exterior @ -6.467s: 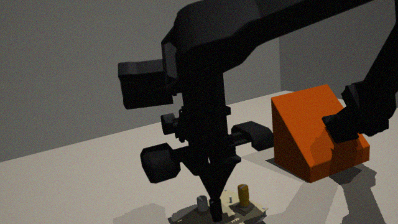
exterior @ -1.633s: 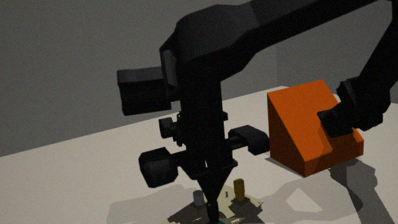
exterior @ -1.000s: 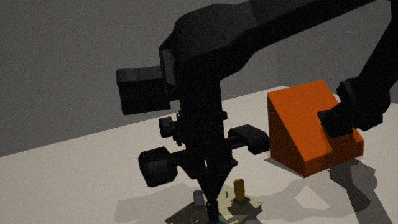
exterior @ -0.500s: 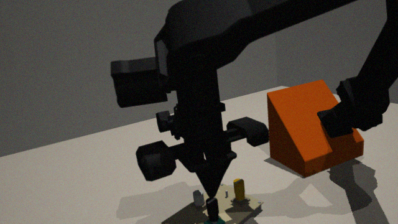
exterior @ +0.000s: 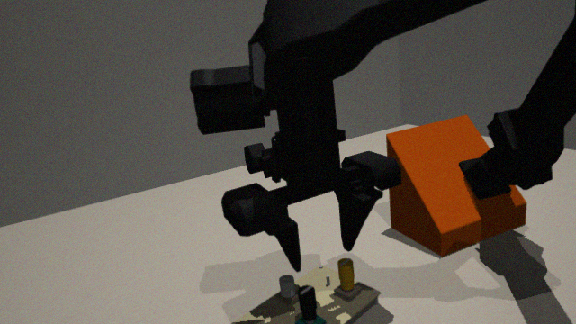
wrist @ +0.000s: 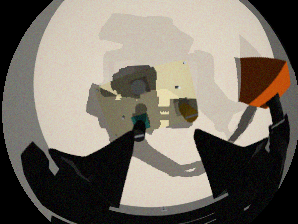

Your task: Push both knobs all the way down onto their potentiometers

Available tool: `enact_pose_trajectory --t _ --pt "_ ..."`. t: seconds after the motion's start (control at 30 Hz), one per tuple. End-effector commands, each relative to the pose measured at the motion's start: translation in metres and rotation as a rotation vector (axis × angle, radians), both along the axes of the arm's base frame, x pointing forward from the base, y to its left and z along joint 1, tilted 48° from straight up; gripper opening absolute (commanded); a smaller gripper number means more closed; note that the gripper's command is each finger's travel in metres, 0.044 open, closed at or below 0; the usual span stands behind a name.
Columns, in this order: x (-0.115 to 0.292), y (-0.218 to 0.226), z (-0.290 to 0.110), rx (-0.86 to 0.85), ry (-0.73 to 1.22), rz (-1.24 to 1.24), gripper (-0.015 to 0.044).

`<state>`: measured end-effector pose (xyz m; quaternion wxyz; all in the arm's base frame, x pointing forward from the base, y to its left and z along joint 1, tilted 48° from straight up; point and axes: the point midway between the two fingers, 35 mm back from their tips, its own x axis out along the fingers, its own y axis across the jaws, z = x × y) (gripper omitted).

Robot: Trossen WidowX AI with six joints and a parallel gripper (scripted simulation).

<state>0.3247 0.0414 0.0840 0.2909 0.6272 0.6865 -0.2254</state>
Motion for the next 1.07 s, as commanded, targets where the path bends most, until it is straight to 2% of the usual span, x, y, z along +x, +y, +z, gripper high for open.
enact_pose_trajectory --t 0.0,0.03,0.2,1.03 --pt "-0.043 -0.027 -0.008 -0.019 -0.006 0.012 0.0420" --pt "-0.055 -0.033 -0.010 -0.016 0.001 0.005 0.0440" --pt "-0.111 -0.048 -0.020 0.009 0.025 -0.024 0.0440" --pt "-0.113 -0.048 -0.021 0.010 0.026 -0.025 0.0440"
